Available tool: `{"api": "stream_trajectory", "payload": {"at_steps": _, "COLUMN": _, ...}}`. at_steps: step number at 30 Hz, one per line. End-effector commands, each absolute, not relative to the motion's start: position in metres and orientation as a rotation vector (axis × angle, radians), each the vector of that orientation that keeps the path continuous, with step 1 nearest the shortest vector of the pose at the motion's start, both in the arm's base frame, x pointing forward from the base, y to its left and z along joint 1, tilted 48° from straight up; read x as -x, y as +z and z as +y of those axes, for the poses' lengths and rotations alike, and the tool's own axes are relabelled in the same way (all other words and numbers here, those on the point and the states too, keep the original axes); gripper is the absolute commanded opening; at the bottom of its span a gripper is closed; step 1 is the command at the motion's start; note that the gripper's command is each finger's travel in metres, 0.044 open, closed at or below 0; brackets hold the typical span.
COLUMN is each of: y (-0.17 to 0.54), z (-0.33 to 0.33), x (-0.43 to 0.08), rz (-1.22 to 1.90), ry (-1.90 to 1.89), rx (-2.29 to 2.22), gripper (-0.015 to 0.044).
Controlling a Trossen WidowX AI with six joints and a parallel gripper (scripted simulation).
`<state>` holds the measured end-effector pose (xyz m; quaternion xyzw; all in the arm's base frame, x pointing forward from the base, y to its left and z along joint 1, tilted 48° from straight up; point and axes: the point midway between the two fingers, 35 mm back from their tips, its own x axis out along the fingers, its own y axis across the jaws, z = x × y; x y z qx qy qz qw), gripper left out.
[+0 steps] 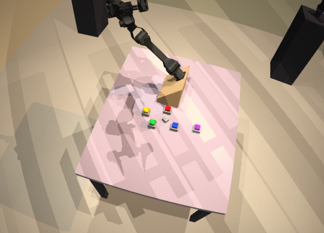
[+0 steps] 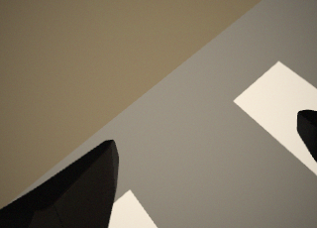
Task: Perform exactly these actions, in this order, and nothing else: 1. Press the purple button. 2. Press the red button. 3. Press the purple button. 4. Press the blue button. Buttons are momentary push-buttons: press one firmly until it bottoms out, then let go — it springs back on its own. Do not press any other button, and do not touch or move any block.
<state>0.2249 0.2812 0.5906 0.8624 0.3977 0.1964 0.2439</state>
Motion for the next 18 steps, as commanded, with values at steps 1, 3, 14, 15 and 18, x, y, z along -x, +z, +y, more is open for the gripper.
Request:
{"api": "stream_trajectory", "payload": {"at_steps": 1, "y": 0.534, "z": 0.311, "x": -0.263, "rz": 1.023, "ry": 0.366, "rx": -2.218, "gripper": 0.04}}
{"api": "stream_trajectory", "payload": {"at_steps": 3, "y": 0.507, "z": 0.323, "x": -0.279, "rz": 1.002, "ry": 0.296, "rx": -2.147, "gripper": 0.04}}
{"api": "stream_trajectory", "payload": {"at_steps": 14, "y": 0.343, "z": 0.359, "x": -0.344, "rz": 0.943, "ry": -0.047, "rx": -1.681, "gripper": 0.04}}
{"api": "stream_trajectory", "payload": {"at_steps": 15, "y": 0.327, "z": 0.36, "x": -0.348, "rz": 0.942, "ry": -0.075, "rx": -1.633, "gripper": 0.04}}
{"api": "stream_trajectory", "payload": {"at_steps": 18, "y": 0.279, "z": 0.36, "x": -0.358, "rz": 0.946, "ry": -0.155, "rx": -1.482, "gripper": 0.04}}
